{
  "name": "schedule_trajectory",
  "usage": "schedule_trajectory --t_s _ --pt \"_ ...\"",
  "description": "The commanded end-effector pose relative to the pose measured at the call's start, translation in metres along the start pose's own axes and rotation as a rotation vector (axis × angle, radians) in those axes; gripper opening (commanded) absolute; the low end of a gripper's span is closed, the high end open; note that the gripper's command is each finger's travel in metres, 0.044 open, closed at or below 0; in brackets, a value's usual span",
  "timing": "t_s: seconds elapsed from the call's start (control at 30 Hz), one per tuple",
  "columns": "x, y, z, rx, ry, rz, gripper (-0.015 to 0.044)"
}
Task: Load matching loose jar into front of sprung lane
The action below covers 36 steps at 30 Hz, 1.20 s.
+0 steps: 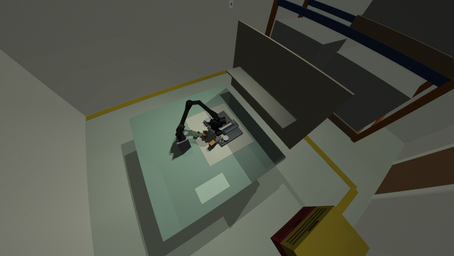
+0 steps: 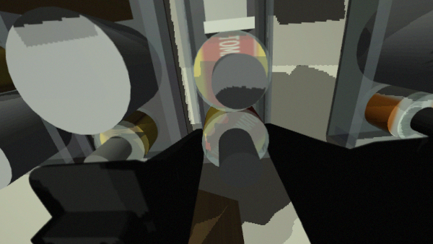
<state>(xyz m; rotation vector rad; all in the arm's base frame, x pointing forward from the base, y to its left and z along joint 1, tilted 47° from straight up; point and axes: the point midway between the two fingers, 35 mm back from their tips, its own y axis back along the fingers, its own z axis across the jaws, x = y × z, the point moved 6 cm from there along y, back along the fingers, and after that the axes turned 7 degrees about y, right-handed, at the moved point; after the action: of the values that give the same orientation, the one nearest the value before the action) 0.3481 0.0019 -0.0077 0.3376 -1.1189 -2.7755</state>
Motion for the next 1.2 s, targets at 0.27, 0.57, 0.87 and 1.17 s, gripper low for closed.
schedule_trajectory --t_s 0.27,0.57,0.87,1.17 --pt "0.0007 -0.0004 0.0015 -0.008 0.011 -0.008 0.0" --pt "0.0035 -0.0001 -0.0003 -0.007 0.011 -0.008 0.0" --pt "0.0035 -0.0001 -0.0003 -0.007 0.011 -0.008 0.0" --pt "0.0024 0.0 -0.0004 -0.007 0.011 -0.008 0.0131"
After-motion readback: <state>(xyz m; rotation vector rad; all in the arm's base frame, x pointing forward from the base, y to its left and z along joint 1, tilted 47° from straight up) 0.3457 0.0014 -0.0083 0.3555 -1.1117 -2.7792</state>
